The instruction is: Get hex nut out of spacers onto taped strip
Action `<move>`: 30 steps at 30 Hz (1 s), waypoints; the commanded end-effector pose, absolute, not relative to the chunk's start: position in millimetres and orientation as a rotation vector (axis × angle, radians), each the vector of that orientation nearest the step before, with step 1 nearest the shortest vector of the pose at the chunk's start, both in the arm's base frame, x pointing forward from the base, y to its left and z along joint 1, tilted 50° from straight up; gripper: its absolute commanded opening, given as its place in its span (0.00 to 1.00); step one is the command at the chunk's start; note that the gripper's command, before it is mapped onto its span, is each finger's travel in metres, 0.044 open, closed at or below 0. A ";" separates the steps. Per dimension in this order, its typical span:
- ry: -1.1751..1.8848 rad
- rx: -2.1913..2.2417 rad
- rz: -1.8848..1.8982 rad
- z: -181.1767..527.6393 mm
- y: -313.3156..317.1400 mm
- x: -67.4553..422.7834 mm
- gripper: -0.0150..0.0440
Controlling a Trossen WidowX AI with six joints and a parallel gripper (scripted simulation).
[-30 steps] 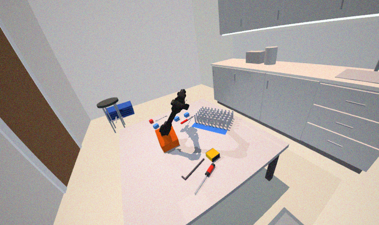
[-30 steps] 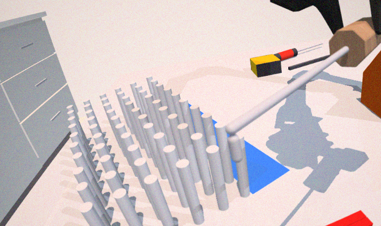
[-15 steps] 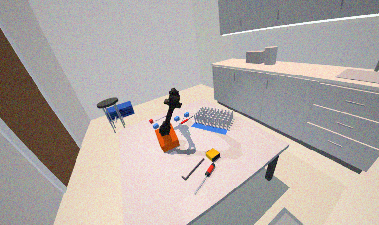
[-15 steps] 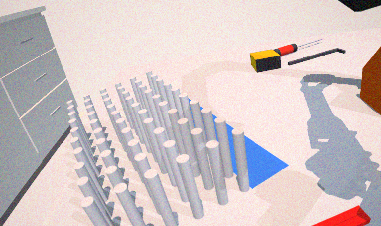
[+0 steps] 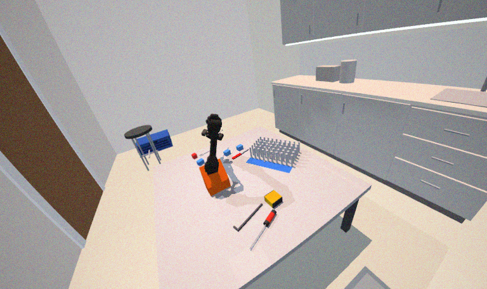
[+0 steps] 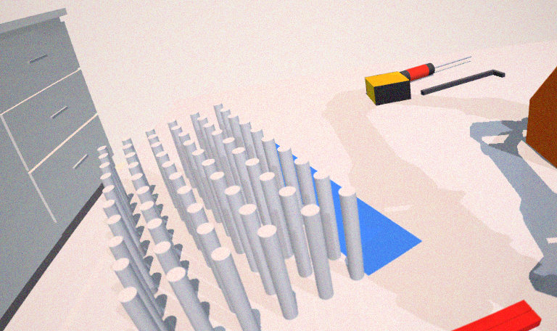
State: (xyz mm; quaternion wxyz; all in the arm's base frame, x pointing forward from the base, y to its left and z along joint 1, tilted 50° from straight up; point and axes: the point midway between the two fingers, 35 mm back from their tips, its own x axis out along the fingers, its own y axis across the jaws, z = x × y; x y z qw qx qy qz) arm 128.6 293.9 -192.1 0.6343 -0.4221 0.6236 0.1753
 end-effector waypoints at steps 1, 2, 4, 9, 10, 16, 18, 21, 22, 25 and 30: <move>1.424 -0.968 0.398 -211.8 297.5 111.0 0.25; 1.424 -0.970 0.398 -215.1 297.6 107.9 0.25; 1.423 -0.972 0.397 -217.8 297.6 105.3 0.25; 1.423 -0.972 0.397 -218.8 296.9 105.7 0.25; 1.423 -0.972 0.397 -219.5 296.4 105.9 0.25; 1.423 -0.972 0.397 -225.5 292.2 107.8 0.25; 1.423 -0.972 0.397 -227.6 290.7 108.5 0.25; 1.423 -0.972 0.397 -230.6 288.5 109.5 0.25; 1.423 -0.972 0.397 -231.6 287.7 109.8 0.25; 1.423 -0.972 0.397 -234.7 285.4 110.7 0.25; 1.422 -0.972 0.397 -239.6 281.5 112.2 0.25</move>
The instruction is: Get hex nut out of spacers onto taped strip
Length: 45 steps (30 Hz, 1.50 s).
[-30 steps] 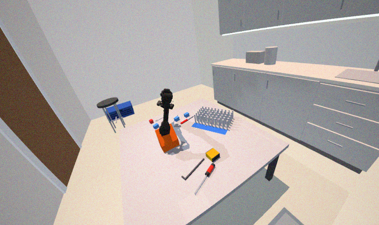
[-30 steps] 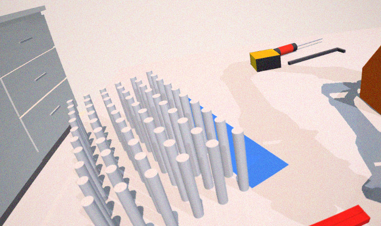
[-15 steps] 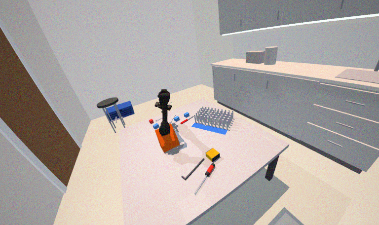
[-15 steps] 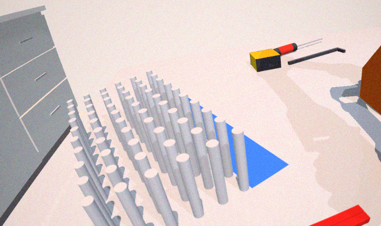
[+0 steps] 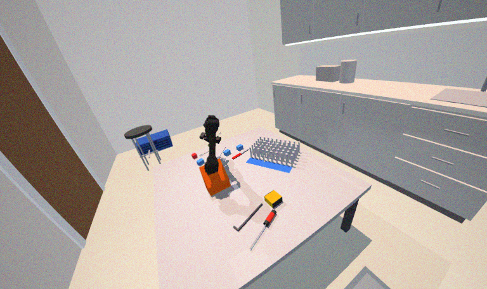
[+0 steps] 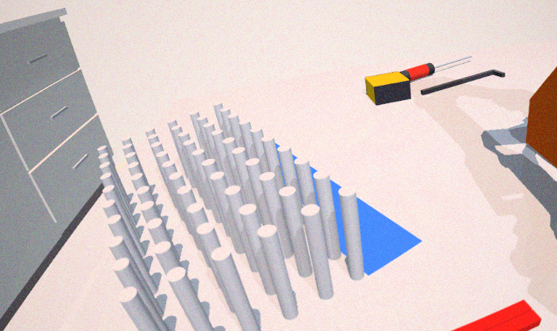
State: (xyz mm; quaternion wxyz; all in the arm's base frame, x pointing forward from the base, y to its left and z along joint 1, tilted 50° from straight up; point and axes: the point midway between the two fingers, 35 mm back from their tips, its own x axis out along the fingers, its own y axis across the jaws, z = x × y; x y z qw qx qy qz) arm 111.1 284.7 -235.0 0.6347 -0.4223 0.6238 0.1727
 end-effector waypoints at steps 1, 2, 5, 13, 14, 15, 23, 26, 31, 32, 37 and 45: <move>1.422 -0.972 0.397 -240.6 280.7 112.5 0.25; 1.422 -0.972 0.397 -241.6 279.9 112.8 0.25; 1.422 -0.972 0.397 -244.5 277.5 113.6 0.25; 1.422 -0.972 0.397 -252.2 271.0 115.7 0.25; 1.422 -0.972 0.397 -253.1 270.1 116.0 0.25; 1.422 -0.972 0.397 -254.1 269.3 116.2 0.25; 1.421 -0.972 0.397 -261.5 262.5 118.1 0.25; 1.421 -0.972 0.397 -264.2 259.9 118.7 0.25; 1.421 -0.972 0.397 -268.6 255.5 119.7 0.25; 1.421 -0.972 0.397 -269.5 254.6 119.9 0.25; 1.421 -0.972 0.396 -273.8 250.1 120.9 0.25; 1.421 -0.972 0.396 -280.6 242.8 122.2 0.25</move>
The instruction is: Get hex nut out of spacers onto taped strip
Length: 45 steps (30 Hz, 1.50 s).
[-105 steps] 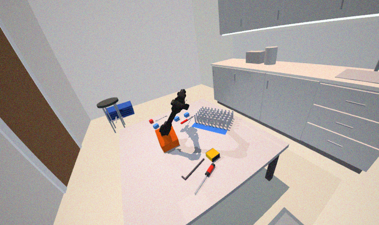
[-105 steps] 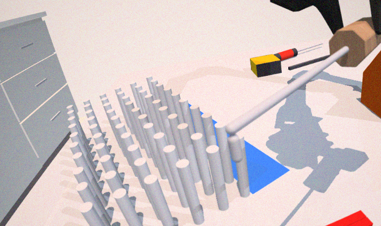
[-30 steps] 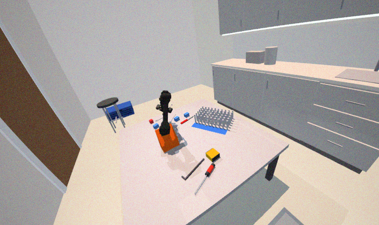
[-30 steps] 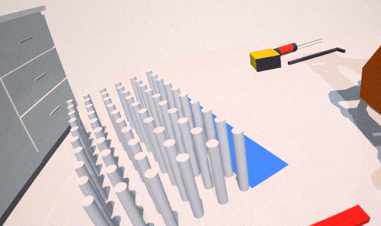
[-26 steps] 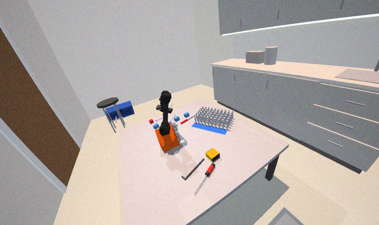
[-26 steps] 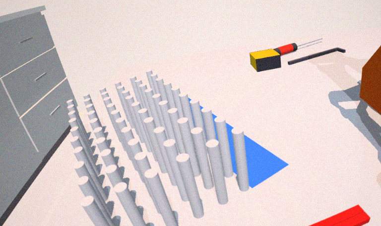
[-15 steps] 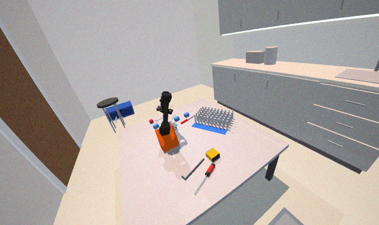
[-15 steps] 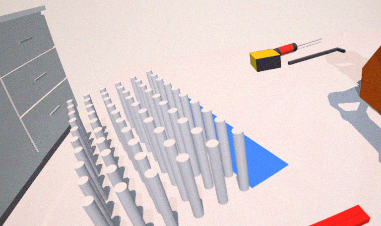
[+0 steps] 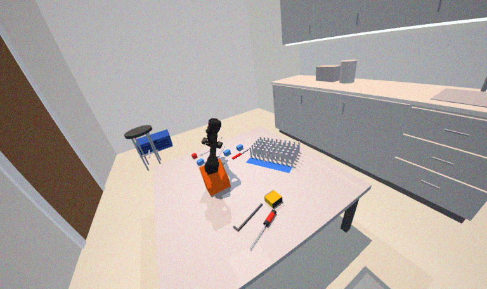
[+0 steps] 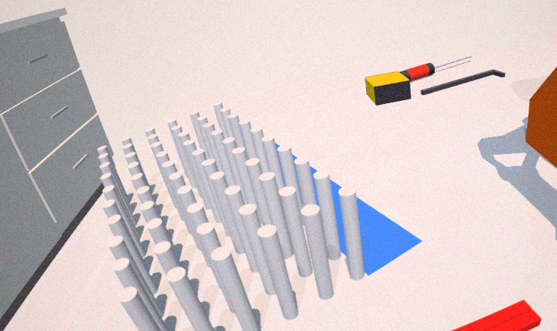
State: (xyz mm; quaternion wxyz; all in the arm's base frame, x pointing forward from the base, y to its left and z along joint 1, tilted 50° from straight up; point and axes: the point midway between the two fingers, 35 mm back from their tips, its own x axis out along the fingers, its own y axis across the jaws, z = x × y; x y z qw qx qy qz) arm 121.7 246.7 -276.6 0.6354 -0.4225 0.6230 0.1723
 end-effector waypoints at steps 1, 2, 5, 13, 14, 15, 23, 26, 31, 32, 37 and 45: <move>1.421 -0.972 0.396 -281.4 241.9 122.4 0.25; 1.421 -0.972 0.396 -282.3 241.0 122.5 0.25; 1.421 -0.973 0.396 -284.7 238.2 122.9 0.25; 1.420 -0.973 0.395 -291.1 230.7 123.9 0.25; 1.420 -0.973 0.395 -291.9 229.7 124.0 0.25; 1.420 -0.973 0.395 -292.6 228.8 124.1 0.25; 1.420 -0.973 0.395 -298.7 221.1 124.9 0.25; 1.420 -0.974 0.394 -300.9 218.1 125.1 0.25; 1.420 -0.974 0.394 -304.5 213.2 125.4 0.25; 1.420 -0.974 0.394 -305.2 212.3 125.5 0.25; 1.420 -0.974 0.394 -308.7 207.3 125.7 0.25; 1.420 -0.975 0.393 -314.1 199.3 125.8 0.25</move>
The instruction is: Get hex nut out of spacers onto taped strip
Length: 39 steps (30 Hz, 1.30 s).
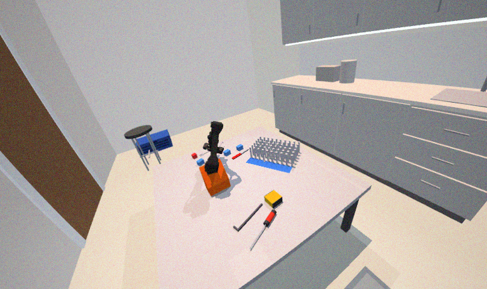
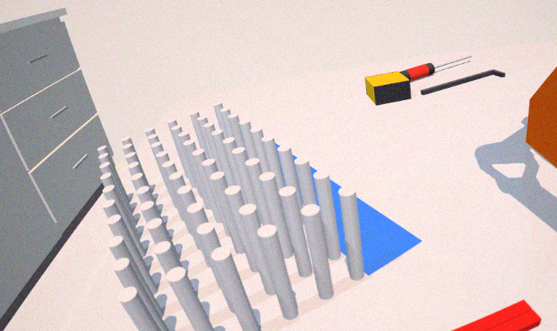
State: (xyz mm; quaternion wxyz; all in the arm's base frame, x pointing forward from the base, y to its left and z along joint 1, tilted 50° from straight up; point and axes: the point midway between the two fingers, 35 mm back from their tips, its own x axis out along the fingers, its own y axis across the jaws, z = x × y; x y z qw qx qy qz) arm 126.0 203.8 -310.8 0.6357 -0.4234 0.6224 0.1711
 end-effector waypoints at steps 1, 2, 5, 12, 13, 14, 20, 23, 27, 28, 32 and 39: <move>1.420 -0.975 0.393 -314.8 198.3 125.8 0.25; 1.420 -0.975 0.393 -315.4 197.3 125.8 0.25; 1.420 -0.975 0.392 -317.3 194.3 125.8 0.25; 1.420 -0.976 0.392 -321.7 187.1 125.7 0.25; 1.420 -0.976 0.392 -322.3 186.1 125.6 0.25; 1.420 -0.976 0.391 -322.9 185.1 125.6 0.25; 1.420 -0.976 0.391 -326.4 179.0 125.3 0.25; 1.420 -0.977 0.390 -328.1 175.9 125.1 0.25; 1.420 -0.977 0.390 -329.5 173.3 124.9 0.25; 1.422 -0.970 0.388 -327.3 176.6 125.3 0.30; 1.422 -0.970 0.388 -327.3 176.6 125.3 0.48; 1.422 -0.970 0.388 -327.3 176.6 125.3 0.79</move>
